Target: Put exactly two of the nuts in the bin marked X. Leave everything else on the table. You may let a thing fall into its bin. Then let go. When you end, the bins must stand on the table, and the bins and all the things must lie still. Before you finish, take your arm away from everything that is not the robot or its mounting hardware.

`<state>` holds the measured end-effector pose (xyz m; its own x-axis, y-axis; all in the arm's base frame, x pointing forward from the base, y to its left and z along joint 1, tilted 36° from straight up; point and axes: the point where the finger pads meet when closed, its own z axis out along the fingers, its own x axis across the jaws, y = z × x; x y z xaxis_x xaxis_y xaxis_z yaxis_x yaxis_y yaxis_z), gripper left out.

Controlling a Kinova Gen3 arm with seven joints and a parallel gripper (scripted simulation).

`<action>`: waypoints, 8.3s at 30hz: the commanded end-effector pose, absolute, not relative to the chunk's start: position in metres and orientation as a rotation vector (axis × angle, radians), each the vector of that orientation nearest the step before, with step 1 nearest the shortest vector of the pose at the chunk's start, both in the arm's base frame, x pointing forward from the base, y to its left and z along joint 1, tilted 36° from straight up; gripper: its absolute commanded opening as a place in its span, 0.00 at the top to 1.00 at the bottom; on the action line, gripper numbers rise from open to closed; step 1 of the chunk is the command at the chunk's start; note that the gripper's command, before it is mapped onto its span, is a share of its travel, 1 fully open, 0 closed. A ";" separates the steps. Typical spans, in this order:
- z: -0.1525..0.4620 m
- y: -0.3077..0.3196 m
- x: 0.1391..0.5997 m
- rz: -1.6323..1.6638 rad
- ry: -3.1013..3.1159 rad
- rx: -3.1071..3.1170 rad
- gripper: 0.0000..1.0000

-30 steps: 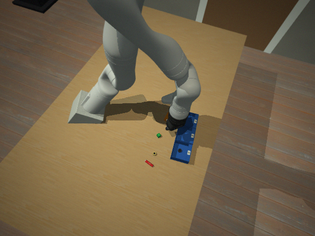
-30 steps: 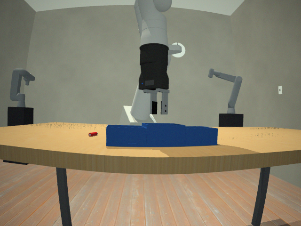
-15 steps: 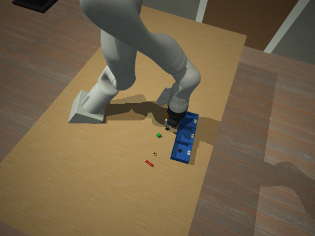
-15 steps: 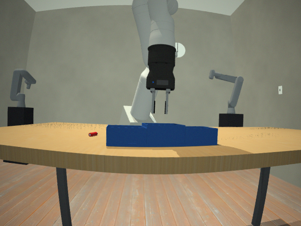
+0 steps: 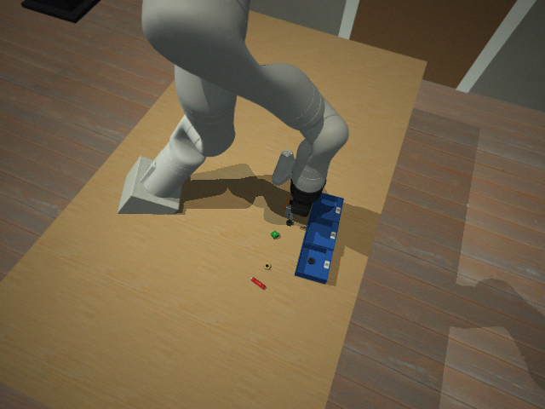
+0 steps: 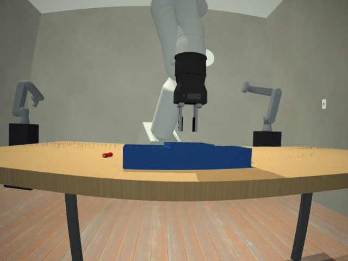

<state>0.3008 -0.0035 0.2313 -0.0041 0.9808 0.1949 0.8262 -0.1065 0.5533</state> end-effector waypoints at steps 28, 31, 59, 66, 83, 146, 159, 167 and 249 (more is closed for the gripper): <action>0.215 -0.001 0.313 0.793 1.885 2.000 0.36; 0.204 0.002 0.319 0.793 1.886 2.000 0.36; 0.177 0.008 0.336 0.792 1.891 1.995 0.36; 0.175 0.009 0.338 0.793 1.891 1.995 0.36; 0.176 0.008 0.339 0.792 1.886 1.999 0.66; 0.225 -0.002 0.305 0.792 1.886 1.999 0.66; 0.225 -0.002 0.305 0.792 1.886 1.999 0.66; 0.225 -0.002 0.305 0.792 1.886 1.999 0.66; 0.257 -0.095 0.366 0.899 1.378 2.524 0.66</action>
<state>0.3558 -0.0858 0.2513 0.3329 0.8532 0.4016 0.7595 -0.4950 0.4220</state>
